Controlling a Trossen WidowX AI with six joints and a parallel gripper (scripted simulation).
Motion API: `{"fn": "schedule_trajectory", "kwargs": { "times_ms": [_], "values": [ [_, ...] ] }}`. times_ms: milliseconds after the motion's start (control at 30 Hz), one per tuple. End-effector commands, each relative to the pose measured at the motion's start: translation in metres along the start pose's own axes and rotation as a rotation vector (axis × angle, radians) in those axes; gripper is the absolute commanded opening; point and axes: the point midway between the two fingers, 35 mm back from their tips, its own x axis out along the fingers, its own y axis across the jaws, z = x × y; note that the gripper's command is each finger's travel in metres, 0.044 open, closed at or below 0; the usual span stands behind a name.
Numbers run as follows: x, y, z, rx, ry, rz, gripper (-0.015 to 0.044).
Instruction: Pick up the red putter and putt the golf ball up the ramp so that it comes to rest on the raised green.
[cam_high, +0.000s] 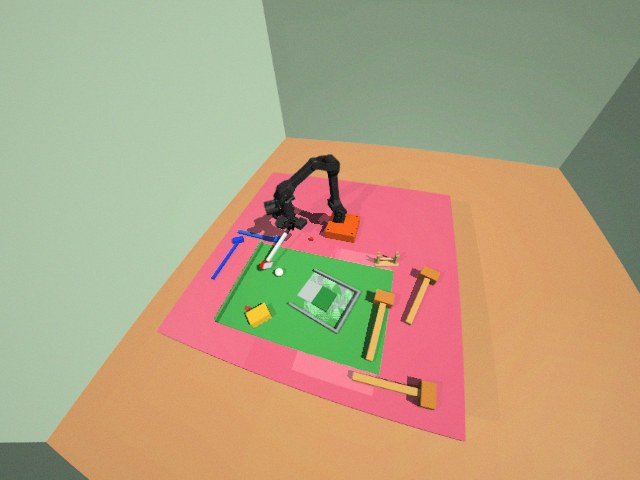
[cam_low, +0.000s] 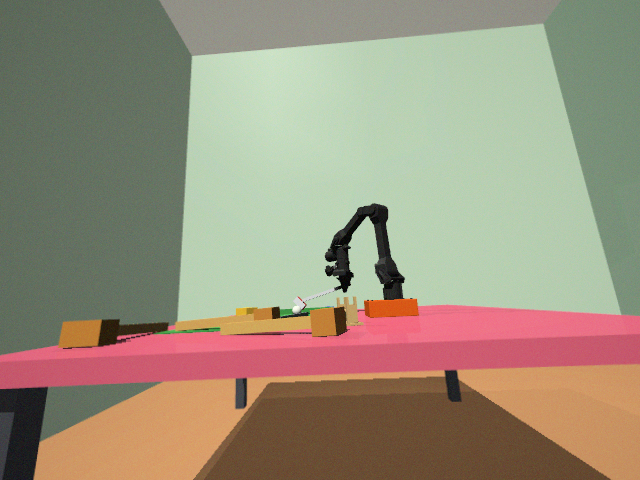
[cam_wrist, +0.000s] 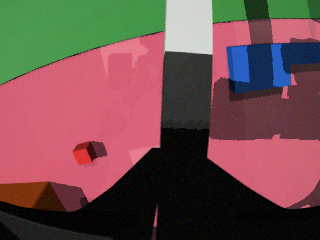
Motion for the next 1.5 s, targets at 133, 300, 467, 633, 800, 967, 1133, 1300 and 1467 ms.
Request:
{"fn": "schedule_trajectory", "kwargs": {
  "times_ms": [133,300,467,633,800,967,1133,1300,1467],
  "values": [
    [0.013,0.0,0.0,0.007,0.0,0.0,0.0],
    [0.02,0.0,0.0,0.007,0.0,0.0,0.0],
    [0.017,0.0,0.0,0.0,0.001,0.001,0.0],
    [0.017,0.0,0.0,0.0,0.001,0.001,0.0],
    [0.018,-0.012,0.0,0.003,0.001,-0.001,0.0],
    [0.02,-0.03,-0.001,0.006,0.0,-0.003,0.0],
    [0.02,-0.027,-0.002,0.014,0.005,0.0,0.0],
    [0.019,0.008,0.006,0.012,0.003,0.002,0.0],
    [0.018,0.078,0.007,0.009,0.001,0.007,0.0]
  ]
}}
